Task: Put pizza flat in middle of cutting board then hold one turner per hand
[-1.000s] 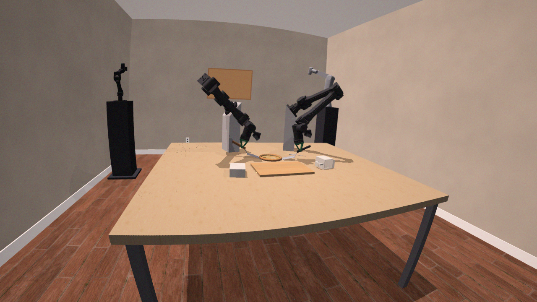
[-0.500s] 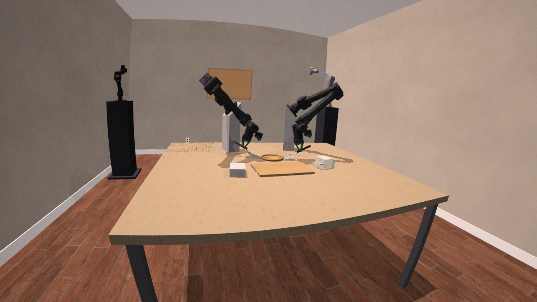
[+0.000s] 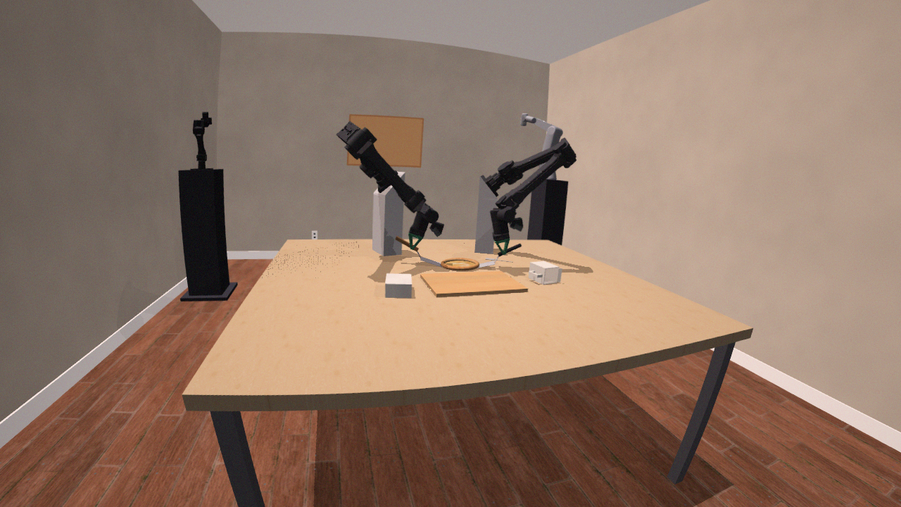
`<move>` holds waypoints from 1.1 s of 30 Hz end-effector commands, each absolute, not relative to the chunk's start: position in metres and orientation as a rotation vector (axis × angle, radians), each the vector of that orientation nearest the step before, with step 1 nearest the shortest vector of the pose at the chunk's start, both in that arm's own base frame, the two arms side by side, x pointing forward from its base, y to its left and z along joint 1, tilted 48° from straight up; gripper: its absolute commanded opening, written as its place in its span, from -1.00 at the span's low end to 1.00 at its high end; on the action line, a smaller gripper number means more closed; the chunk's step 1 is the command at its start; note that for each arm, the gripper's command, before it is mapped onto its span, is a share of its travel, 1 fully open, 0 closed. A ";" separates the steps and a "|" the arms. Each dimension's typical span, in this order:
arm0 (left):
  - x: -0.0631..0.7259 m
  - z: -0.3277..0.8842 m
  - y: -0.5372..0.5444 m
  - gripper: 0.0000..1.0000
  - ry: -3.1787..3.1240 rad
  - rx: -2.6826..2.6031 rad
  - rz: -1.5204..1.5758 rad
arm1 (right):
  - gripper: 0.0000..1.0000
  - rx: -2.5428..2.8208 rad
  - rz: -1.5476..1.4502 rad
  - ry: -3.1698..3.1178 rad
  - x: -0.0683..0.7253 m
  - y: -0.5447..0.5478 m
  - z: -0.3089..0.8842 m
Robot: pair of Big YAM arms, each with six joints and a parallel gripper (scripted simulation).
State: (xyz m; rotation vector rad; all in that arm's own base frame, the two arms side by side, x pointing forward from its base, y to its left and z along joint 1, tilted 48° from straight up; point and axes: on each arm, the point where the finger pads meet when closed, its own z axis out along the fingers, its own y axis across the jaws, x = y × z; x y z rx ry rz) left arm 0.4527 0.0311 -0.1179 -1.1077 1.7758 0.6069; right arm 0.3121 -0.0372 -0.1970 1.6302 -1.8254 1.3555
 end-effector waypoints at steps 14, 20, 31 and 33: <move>0.459 -0.111 0.015 -0.87 1.785 -1.079 0.571 | -0.87 1.649 1.360 -1.826 0.312 -0.016 -0.212; 0.459 -0.111 0.014 -0.87 1.785 -1.079 0.571 | -0.87 1.653 1.359 -1.821 0.313 -0.011 -0.217; 0.459 -0.111 0.014 -0.87 1.785 -1.078 0.571 | -0.87 1.647 1.359 -1.827 0.315 -0.002 -0.224; 0.459 -0.111 0.014 -0.87 1.785 -1.078 0.571 | -0.87 1.646 1.360 -1.826 0.316 0.000 -0.226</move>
